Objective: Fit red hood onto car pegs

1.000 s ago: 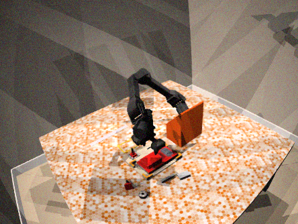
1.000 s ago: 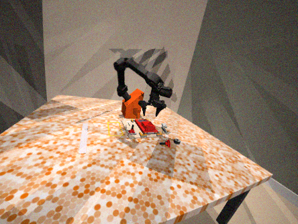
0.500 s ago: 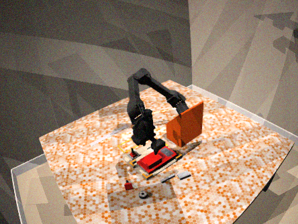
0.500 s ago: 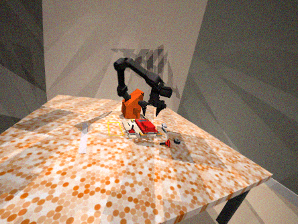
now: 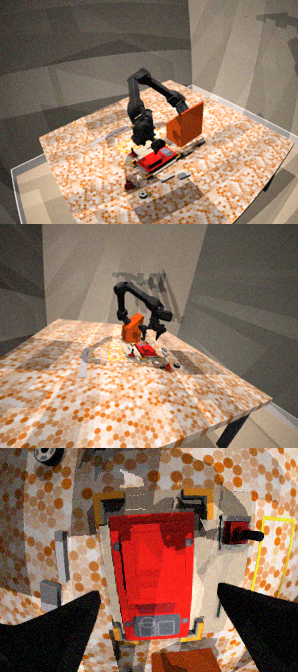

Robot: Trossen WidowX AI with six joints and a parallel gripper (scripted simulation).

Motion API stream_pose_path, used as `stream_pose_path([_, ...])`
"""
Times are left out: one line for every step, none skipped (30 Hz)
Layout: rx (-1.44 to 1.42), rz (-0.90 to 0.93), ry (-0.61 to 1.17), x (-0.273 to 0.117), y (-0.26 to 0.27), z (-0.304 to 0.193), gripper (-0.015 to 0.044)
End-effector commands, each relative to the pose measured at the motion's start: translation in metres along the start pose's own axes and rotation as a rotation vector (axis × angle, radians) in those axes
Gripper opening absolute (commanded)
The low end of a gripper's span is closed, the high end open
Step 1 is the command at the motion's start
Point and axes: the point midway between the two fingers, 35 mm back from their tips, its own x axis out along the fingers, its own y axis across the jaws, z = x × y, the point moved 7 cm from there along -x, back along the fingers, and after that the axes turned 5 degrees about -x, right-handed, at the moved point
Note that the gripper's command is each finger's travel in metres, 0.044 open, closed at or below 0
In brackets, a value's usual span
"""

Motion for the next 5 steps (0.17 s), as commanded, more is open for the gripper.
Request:
stream_pose_path([0.005, 0.003, 0.002, -0.0003, 0.0001, 0.0000, 0.0440])
stream_pose_path([0.005, 0.003, 0.002, -0.0003, 0.0001, 0.0000, 0.0440])
stream_pose_path([0.005, 0.003, 0.002, -0.0003, 0.0001, 0.0000, 0.0440])
stream_pose_path([0.005, 0.003, 0.002, -0.0003, 0.0001, 0.0000, 0.0440])
stream_pose_path([0.005, 0.003, 0.002, -0.0003, 0.0001, 0.0000, 0.0440])
